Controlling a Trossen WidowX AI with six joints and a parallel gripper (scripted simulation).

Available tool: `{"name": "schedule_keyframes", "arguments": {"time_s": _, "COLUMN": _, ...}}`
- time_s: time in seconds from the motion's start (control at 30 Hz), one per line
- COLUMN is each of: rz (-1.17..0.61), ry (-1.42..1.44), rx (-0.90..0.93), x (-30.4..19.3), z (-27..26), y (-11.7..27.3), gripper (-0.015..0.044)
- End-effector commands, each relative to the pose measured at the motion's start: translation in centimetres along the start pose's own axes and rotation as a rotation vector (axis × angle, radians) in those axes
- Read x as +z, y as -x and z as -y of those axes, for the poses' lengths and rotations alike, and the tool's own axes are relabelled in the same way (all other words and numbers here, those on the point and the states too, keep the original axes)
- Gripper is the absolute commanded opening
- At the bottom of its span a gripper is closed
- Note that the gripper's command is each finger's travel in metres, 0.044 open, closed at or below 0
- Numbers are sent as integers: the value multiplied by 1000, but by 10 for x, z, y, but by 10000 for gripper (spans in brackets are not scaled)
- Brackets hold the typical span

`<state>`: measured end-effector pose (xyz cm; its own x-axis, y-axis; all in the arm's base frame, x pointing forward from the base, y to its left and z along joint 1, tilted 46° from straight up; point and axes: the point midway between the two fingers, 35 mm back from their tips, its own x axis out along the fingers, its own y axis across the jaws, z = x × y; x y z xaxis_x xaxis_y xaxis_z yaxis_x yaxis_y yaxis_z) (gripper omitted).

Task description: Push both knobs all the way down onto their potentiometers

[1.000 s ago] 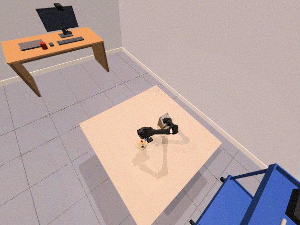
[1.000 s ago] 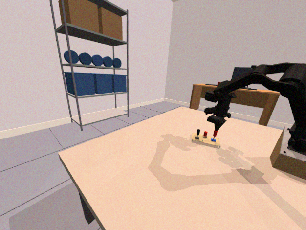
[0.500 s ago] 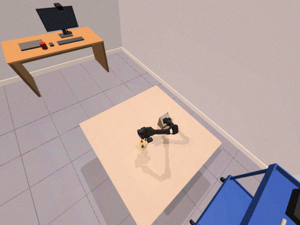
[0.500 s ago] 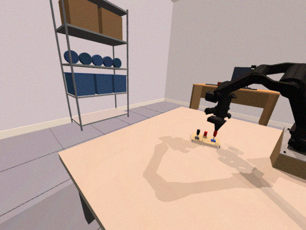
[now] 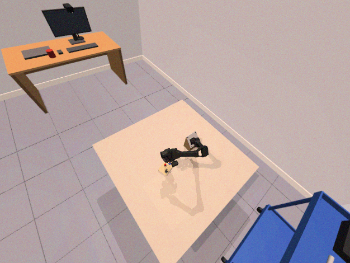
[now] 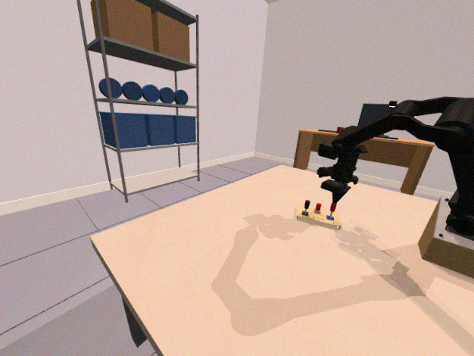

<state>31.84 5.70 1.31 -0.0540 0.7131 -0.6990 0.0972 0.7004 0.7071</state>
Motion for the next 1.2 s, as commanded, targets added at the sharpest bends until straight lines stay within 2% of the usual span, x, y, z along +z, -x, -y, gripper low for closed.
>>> {"name": "schedule_keyframes", "arguments": {"time_s": 0.0, "rz": -13, "ry": 17, "rx": 2, "x": 1, "z": -3, "y": -15, "gripper": 0}}
{"name": "schedule_keyframes", "arguments": {"time_s": 1.17, "rz": -13, "ry": 17, "rx": 2, "x": 1, "z": -3, "y": -26, "gripper": 0}}
